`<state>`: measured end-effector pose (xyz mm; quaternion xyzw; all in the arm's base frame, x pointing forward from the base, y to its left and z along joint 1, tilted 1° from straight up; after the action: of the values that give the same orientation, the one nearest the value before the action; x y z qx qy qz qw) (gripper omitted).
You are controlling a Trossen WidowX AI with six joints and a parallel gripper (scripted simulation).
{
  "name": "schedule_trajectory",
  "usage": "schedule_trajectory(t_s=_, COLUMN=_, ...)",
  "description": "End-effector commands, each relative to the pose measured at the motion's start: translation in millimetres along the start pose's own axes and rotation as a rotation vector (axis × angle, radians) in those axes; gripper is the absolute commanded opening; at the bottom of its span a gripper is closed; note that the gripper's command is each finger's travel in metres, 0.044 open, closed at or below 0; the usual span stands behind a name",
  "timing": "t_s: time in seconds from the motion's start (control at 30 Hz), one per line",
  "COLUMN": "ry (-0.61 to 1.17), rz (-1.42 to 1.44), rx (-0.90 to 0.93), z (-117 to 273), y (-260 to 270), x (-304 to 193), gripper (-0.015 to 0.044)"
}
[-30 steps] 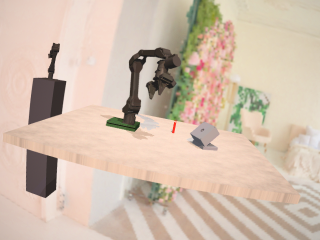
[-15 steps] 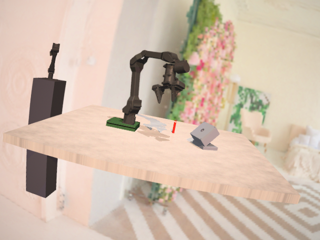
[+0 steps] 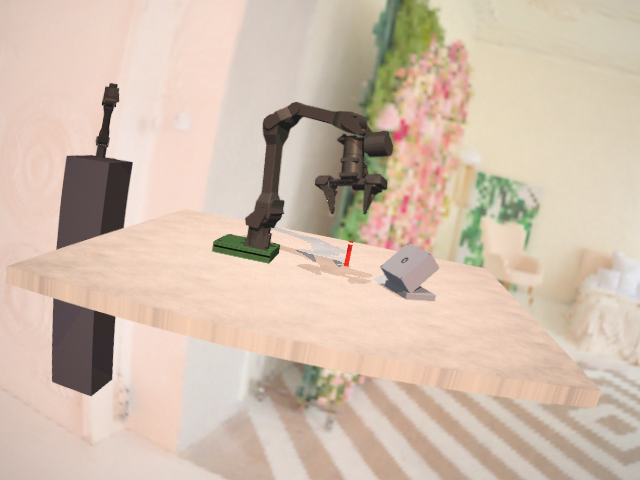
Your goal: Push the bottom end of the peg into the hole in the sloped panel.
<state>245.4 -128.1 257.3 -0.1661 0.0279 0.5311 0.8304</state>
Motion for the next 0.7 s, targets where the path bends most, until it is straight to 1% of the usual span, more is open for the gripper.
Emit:
schedule_trajectory(t_s=0.0, ry=-0.03, rz=0.089, rx=0.008, z=-4.2, y=-1.0, x=16.7, gripper=0.044)
schedule_trajectory(t_s=0.67, ry=-0.149, rz=0.477, rx=0.001, z=-6.4, y=5.4, x=95.9, gripper=0.044)
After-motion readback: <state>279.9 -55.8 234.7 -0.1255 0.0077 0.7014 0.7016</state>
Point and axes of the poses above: the point midway between the two fingers, 35 mm back from their tips, its own z axis back along the fingers, its own y axis across the jaws, x = y × z, the point moved 6 cm from there along z, back along the fingers, and after that the axes turned 3 degrees about -z, right-handed, at the moved point
